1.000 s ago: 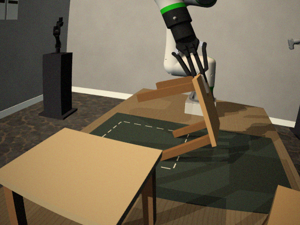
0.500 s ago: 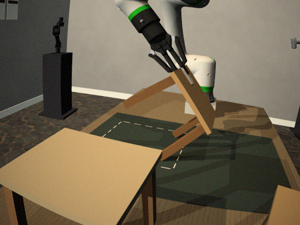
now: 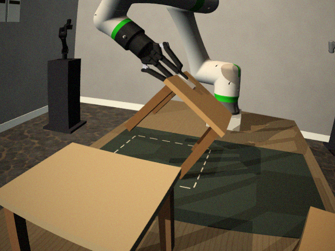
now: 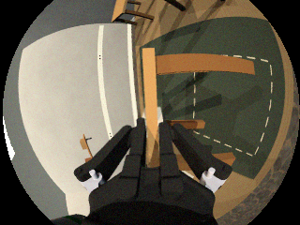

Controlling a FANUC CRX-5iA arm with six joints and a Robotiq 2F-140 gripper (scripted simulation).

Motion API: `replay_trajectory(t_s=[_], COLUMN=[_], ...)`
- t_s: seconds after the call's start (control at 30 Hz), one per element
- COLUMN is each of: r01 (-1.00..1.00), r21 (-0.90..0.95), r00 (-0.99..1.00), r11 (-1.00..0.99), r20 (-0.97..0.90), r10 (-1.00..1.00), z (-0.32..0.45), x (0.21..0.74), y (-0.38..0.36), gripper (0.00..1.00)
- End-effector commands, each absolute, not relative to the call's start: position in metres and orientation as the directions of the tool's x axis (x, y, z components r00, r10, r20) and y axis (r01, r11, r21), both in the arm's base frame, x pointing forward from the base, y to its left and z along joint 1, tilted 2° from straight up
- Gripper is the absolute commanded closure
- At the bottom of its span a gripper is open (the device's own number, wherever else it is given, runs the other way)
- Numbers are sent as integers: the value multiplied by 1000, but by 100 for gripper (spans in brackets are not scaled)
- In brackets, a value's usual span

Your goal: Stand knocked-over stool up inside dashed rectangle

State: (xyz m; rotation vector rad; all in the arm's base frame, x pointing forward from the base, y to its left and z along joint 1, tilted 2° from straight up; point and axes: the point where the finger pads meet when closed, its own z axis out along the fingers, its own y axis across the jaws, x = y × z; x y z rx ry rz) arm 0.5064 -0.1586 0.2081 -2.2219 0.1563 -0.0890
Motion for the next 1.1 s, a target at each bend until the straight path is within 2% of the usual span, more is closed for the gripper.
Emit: replay_trajectory(t_s=[0.0, 0.37, 0.5, 1.07], r01=[-70, -54, -40, -23], r21=[-852, -911, -952, -983], r00=[991, 991, 991, 991], r11=[-518, -408, -304, -183], r20=[2, 2, 2, 2], r10=[-136, -136, -136, -136], z=[207, 193, 191, 162], x=[506, 498, 498, 490], y=[-173, -228, -232, -285], gripper=[90, 90, 90, 90])
